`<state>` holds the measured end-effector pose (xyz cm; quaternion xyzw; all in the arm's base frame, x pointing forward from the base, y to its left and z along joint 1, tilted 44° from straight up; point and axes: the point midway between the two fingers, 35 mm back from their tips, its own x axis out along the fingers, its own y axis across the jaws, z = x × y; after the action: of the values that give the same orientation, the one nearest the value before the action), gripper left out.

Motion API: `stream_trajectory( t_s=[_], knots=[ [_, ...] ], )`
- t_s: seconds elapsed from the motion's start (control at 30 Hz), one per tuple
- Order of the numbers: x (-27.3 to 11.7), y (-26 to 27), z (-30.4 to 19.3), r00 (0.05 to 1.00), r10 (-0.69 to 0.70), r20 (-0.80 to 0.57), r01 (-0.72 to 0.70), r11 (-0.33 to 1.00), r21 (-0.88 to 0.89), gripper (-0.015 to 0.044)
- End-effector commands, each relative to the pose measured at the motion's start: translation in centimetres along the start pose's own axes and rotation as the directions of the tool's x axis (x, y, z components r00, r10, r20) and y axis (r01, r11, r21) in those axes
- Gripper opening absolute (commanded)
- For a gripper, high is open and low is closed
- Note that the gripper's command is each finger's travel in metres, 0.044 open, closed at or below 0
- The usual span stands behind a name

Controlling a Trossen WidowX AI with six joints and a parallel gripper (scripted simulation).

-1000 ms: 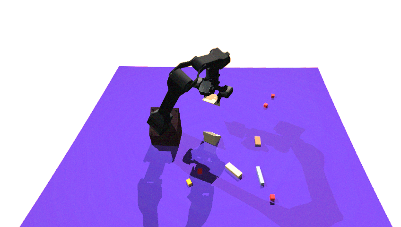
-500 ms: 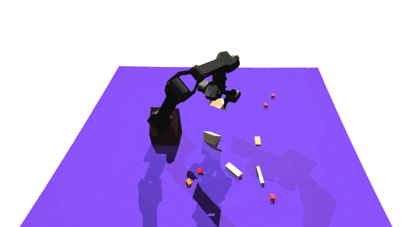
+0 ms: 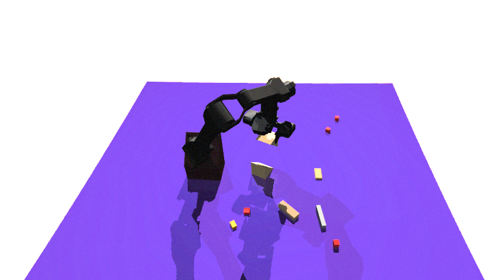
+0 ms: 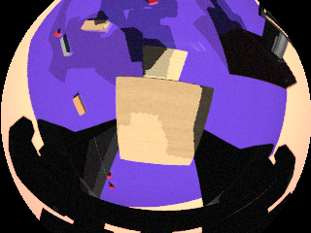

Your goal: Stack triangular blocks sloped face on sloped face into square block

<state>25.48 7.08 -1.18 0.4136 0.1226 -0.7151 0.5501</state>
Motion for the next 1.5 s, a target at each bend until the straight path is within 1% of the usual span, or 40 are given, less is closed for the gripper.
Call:
stream_trajectory(
  t_s=[0.0, 0.13, 0.33, 0.53, 1.47],
  knots=[
    [1.5, 0.0, 0.7, 1.000, 0.009, -0.005, -0.009, 1.000, 0.002, 0.0000],
    [3.1, -0.2, 1.3, 1.000, 0.009, -0.003, -0.009, 1.000, 0.002, 0.0000],
    [3.9, -0.1, 1.8, 1.000, 0.010, -0.002, -0.010, 1.000, 0.002, 0.0000],
    [6.1, 0.2, 2.8, 1.000, 0.010, -0.001, -0.010, 1.000, 0.002, 0.0000],
    [6.1, 0.1, 3.0, 1.000, 0.023, -0.005, -0.023, 1.000, 0.003, 0.0000]
  ],
)
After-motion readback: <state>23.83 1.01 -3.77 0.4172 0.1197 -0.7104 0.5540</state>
